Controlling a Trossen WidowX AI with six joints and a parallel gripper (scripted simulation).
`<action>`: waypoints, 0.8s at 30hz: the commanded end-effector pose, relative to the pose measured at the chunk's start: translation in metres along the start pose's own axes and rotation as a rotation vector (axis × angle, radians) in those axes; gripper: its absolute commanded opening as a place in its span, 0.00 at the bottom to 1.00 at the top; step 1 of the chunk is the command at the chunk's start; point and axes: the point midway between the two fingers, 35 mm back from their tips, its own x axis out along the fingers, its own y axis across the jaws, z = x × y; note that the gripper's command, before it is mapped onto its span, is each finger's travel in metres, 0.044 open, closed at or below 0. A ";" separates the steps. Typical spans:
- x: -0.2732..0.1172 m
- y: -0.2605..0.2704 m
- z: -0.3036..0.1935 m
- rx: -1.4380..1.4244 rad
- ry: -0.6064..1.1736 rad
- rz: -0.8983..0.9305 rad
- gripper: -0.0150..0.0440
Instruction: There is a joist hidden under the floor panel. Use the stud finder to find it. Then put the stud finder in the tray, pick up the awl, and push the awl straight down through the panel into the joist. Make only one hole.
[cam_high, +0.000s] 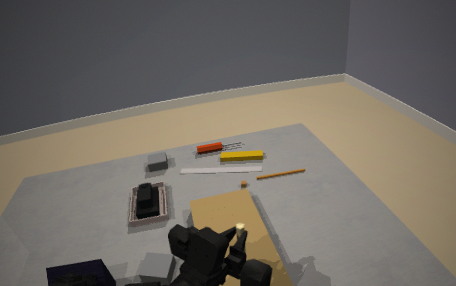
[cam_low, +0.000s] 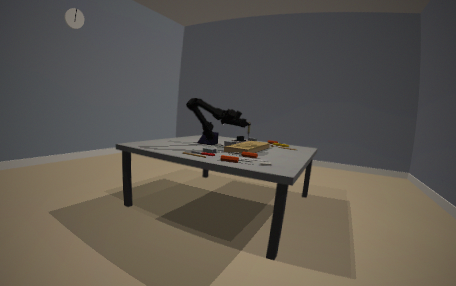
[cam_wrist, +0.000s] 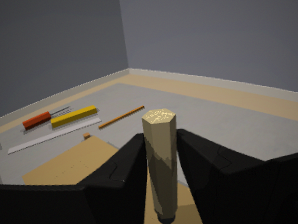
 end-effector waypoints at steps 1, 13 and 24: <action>0.001 0.001 -0.002 -0.006 -0.009 0.006 0.25; 0.003 0.001 -0.013 -0.007 -0.008 0.006 0.25; 0.004 0.001 -0.023 -0.007 -0.008 0.005 0.25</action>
